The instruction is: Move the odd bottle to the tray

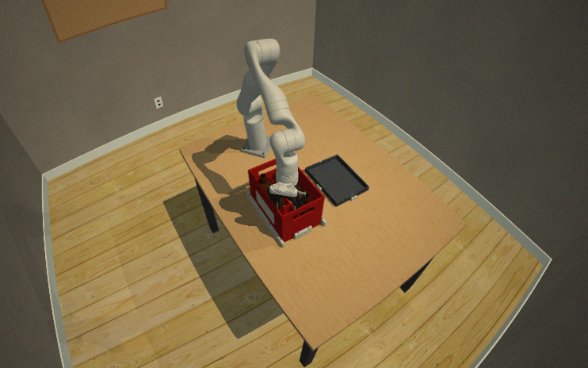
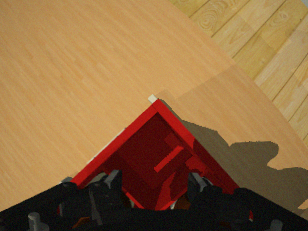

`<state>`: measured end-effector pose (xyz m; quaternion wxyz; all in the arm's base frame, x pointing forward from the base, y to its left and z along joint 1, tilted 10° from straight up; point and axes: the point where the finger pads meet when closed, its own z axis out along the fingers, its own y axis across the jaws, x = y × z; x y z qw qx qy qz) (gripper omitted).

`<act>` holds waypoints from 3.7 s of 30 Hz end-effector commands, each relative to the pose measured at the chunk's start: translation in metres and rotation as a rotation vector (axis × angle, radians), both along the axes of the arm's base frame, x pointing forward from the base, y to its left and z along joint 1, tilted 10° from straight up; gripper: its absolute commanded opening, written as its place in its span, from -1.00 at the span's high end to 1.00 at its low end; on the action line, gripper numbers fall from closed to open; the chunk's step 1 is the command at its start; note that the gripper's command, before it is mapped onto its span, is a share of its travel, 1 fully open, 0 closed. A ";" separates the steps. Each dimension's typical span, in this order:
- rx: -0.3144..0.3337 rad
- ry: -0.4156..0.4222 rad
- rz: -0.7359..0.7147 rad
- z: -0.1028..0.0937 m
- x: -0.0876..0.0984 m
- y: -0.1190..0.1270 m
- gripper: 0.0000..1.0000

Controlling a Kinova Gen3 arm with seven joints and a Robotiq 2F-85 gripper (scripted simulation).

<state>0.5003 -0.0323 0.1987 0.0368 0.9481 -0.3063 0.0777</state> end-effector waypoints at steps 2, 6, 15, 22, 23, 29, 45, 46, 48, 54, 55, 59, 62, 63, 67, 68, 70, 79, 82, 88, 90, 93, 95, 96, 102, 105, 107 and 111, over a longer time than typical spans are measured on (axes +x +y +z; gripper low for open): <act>0.000 -0.002 0.000 0.001 0.000 0.000 -0.27; 0.000 -0.002 0.000 0.001 0.000 0.000 -0.27; 0.000 -0.002 0.000 0.001 0.000 0.000 1.00; 0.000 -0.002 0.000 0.001 0.000 0.000 1.00; 0.000 -0.002 0.000 0.001 0.000 0.000 1.00; 0.000 -0.002 0.000 0.001 0.000 0.000 1.00; 0.000 -0.002 0.000 0.001 0.000 0.000 1.00; 0.000 -0.002 0.000 0.001 0.000 0.000 1.00; 0.000 -0.002 0.000 0.001 0.000 0.000 1.00; 0.000 -0.002 0.000 0.001 0.000 0.000 1.00; 0.000 -0.002 0.000 0.001 0.000 0.000 1.00; 0.000 -0.002 0.000 0.001 0.000 0.000 1.00; 0.000 -0.002 0.000 0.001 0.000 0.000 1.00; 0.000 -0.002 0.000 0.001 0.000 0.000 1.00; 0.000 -0.002 0.000 0.001 0.000 0.000 1.00; 0.000 -0.002 0.000 0.001 0.000 0.000 1.00; 0.000 -0.002 0.000 0.001 0.000 0.000 1.00; 0.000 -0.002 0.000 0.001 0.000 0.000 1.00; 0.000 -0.002 0.000 0.001 0.000 0.000 -0.27; 0.000 -0.002 0.000 0.001 0.000 0.000 -0.27; 0.000 -0.002 0.000 0.001 0.000 0.000 -0.27; 0.000 -0.002 0.000 0.001 0.000 0.000 -0.27; 0.000 -0.002 0.000 0.001 0.000 0.000 -0.27; 0.000 -0.002 0.000 0.001 0.000 0.000 -0.27; 0.000 -0.002 0.000 0.001 0.000 0.000 -0.27; 0.000 -0.002 0.000 0.001 0.000 0.000 -0.27; 0.000 -0.002 0.000 0.001 0.000 0.000 -0.27; 0.000 -0.002 0.000 0.001 0.000 0.000 -0.27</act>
